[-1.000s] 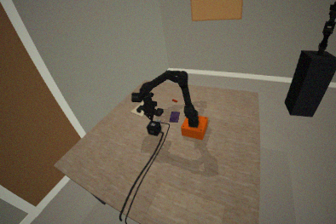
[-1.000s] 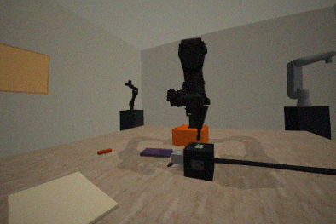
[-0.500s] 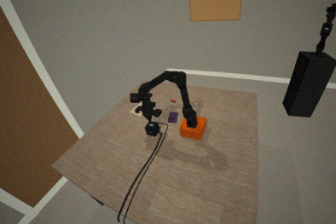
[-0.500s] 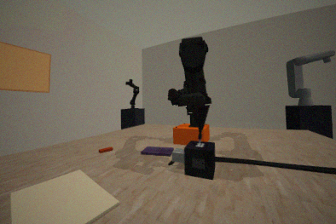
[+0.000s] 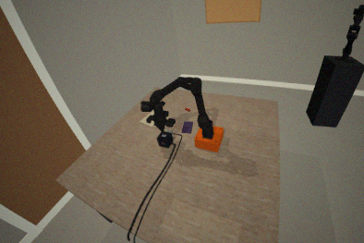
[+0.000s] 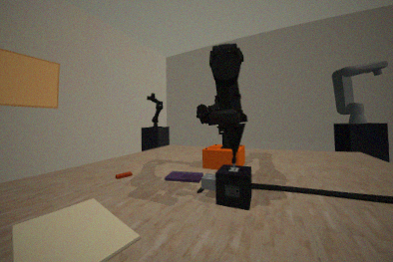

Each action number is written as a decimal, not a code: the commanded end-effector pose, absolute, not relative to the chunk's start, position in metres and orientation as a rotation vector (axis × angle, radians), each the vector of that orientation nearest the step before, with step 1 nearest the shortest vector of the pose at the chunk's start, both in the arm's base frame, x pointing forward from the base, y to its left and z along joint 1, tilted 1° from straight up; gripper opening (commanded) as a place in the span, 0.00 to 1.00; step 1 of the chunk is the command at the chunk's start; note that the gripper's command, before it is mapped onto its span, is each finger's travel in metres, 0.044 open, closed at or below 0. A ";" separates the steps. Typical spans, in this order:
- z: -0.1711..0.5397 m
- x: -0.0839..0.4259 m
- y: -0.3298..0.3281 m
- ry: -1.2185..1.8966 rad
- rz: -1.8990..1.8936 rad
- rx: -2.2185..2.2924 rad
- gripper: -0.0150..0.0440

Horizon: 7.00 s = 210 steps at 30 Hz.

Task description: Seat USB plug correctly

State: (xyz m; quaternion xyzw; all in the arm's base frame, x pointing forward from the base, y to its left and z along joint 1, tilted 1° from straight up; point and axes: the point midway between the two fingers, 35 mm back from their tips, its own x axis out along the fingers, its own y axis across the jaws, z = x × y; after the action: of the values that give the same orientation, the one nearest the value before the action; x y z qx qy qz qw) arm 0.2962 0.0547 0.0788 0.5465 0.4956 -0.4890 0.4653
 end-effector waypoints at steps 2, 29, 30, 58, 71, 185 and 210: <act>0.078 0.296 0.056 1.223 -1.196 1.344 0.25; 0.075 0.296 0.056 1.223 -1.196 1.344 0.25; 0.075 0.296 0.056 1.223 -1.196 1.344 0.25; 0.071 0.296 0.056 1.223 -1.196 1.344 0.25; 0.070 0.296 0.056 1.223 -1.196 1.344 0.25; 0.062 0.297 0.055 1.219 -1.196 1.347 0.34; 0.067 0.297 0.055 1.219 -1.195 1.347 0.42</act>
State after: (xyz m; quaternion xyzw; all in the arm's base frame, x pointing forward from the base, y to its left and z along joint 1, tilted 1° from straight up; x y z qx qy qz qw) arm 0.2969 0.0555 0.0643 0.5486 0.4962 -0.4864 0.4650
